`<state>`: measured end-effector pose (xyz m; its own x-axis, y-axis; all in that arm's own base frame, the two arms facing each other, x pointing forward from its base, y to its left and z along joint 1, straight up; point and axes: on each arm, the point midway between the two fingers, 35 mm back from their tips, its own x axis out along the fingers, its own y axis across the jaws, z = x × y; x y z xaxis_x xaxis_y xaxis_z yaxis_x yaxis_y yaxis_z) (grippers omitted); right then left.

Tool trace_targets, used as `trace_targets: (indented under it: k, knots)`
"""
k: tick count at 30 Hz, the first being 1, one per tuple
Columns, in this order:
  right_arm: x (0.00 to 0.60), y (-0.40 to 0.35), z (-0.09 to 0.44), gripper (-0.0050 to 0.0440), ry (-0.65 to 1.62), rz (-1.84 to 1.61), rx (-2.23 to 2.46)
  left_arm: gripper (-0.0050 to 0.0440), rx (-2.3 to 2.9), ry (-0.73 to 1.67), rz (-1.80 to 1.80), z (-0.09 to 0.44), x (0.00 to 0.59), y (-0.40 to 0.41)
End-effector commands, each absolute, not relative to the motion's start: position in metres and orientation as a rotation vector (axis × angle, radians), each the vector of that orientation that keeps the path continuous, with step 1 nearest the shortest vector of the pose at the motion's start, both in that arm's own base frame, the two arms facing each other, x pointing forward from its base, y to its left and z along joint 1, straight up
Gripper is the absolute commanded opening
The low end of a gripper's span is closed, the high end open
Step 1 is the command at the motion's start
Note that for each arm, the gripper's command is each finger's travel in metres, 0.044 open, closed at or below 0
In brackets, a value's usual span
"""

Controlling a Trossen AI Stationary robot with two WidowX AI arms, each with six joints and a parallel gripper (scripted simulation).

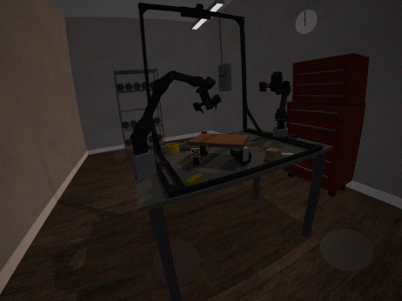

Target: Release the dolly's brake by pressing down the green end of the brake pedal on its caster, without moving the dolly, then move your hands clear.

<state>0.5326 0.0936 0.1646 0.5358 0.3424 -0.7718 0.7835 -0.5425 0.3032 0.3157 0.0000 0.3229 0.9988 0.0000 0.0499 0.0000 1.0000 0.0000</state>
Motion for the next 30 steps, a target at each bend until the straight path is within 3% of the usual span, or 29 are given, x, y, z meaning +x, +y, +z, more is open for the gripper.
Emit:
trace_targets:
  k: [1,17,30]
  knots:
    - [0.533,0.094,0.165,0.0440,0.907,-0.875,2.124,0.0440,0.000,-0.050,0.000,0.323,0.316,0.000]
    - [0.533,0.094,0.165,0.0440,0.907,-0.875,2.124,0.0440,0.000,-0.050,0.000,0.323,0.316,0.000]
    - [0.489,0.013,0.138,0.0128,1.011,-0.648,1.435,0.0440,0.012,-0.037,0.000,0.341,0.287,0.045]
